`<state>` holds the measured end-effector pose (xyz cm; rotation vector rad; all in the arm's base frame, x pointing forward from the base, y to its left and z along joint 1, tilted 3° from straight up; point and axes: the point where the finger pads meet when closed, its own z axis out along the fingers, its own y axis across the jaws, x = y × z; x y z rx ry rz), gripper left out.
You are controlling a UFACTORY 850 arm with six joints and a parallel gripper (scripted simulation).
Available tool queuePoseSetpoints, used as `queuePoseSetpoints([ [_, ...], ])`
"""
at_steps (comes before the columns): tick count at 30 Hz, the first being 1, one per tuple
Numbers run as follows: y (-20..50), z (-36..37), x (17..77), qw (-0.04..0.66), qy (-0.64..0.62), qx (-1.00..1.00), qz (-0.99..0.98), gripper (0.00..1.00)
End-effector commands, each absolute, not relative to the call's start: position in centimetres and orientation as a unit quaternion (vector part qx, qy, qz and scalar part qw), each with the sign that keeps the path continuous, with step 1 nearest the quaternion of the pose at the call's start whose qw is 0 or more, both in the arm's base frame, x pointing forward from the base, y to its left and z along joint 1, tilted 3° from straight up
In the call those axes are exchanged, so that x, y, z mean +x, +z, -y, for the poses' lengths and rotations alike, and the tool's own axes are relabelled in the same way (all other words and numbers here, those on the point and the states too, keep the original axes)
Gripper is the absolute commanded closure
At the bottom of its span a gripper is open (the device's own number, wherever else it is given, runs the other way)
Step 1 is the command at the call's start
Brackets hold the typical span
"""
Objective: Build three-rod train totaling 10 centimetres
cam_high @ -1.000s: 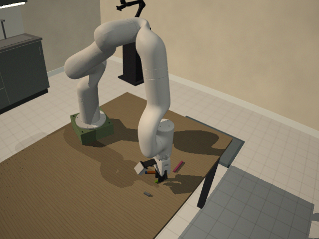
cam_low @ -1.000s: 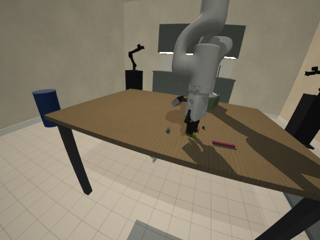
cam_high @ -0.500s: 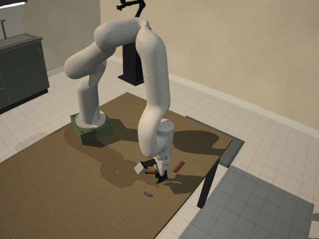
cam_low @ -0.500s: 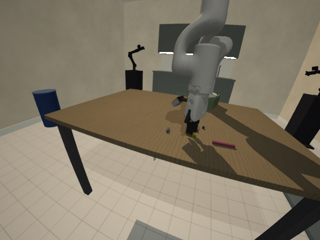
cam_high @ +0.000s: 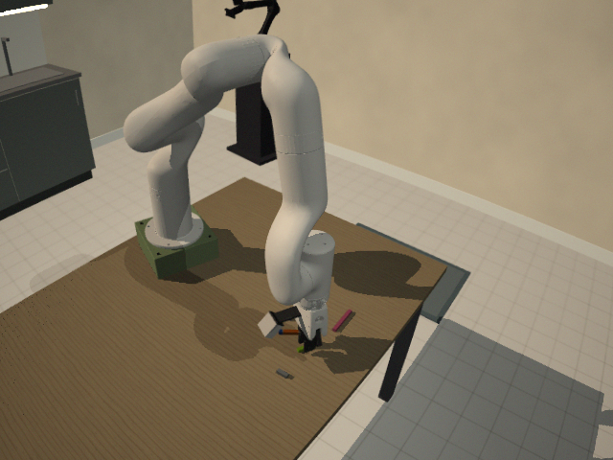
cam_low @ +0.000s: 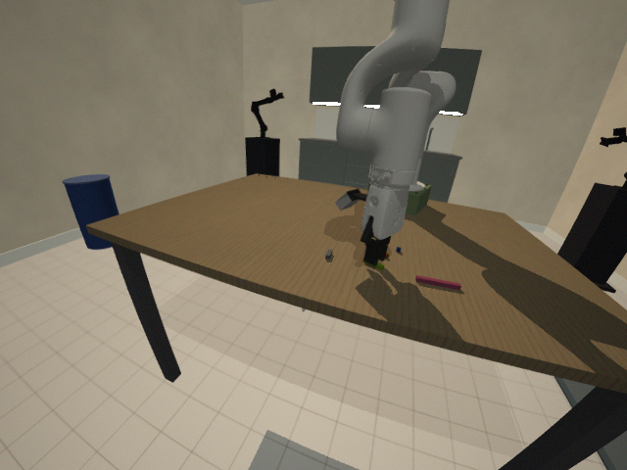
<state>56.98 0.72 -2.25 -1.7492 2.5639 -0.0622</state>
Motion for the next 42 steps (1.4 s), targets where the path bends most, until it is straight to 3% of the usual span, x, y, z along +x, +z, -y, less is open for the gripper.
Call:
queuePoseSetpoints([
  [1,-2.46,-0.71,57.09,0.019,-0.021,-0.563,-0.826,0.76],
  [42,-3.25,-0.70,57.13,0.019,-0.021,-0.563,-0.826,0.76],
])
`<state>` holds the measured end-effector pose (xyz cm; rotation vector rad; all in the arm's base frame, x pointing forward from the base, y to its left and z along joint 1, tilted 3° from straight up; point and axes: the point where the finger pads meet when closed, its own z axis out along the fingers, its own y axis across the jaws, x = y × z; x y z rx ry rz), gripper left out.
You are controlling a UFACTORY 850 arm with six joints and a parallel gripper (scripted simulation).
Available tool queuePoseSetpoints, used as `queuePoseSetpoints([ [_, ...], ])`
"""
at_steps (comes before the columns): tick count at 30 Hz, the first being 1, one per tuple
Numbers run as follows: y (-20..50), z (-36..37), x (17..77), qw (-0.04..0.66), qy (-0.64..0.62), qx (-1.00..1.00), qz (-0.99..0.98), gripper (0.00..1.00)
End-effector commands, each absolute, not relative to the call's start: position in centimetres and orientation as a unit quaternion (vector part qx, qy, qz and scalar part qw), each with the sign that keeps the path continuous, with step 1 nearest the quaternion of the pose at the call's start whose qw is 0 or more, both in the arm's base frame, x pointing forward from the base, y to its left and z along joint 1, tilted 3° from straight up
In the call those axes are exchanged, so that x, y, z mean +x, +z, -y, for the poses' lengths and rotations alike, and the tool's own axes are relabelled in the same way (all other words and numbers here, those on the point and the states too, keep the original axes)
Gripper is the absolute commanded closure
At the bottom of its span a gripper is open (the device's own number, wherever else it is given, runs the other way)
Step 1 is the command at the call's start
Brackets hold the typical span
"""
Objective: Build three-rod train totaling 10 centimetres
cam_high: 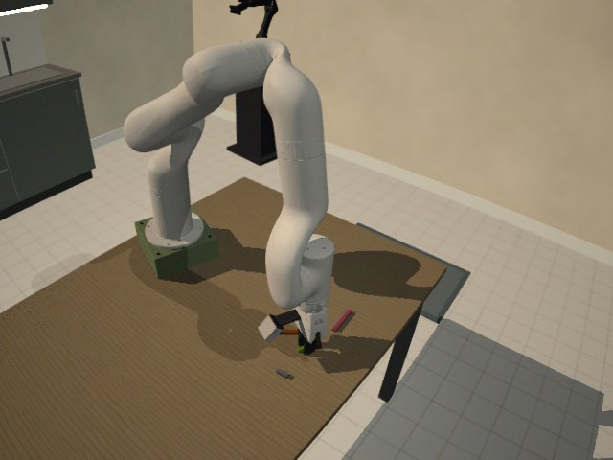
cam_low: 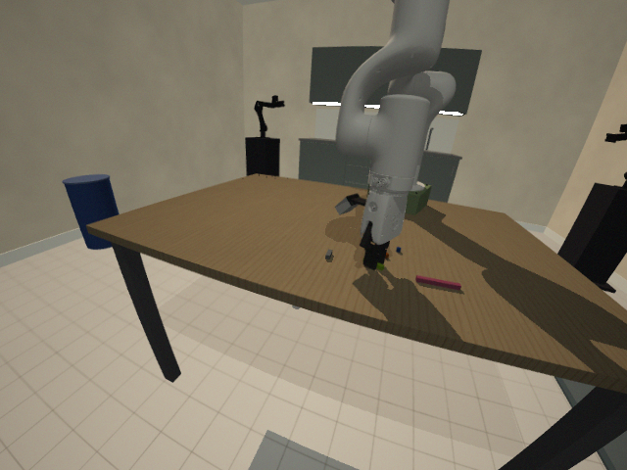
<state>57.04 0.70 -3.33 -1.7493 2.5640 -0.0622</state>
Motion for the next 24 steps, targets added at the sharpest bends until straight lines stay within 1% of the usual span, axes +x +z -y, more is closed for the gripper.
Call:
queuePoseSetpoints([
  [1,-3.25,-0.70,57.13,0.019,-0.021,-0.563,-0.826,0.76],
  [13,-3.25,-0.70,57.13,0.019,-0.021,-0.563,-0.826,0.76],
  [14,-3.25,-0.70,57.13,0.019,-0.021,-0.563,-0.826,0.96],
  [24,-3.25,-0.70,57.13,0.019,-0.021,-0.563,-0.826,0.96],
])
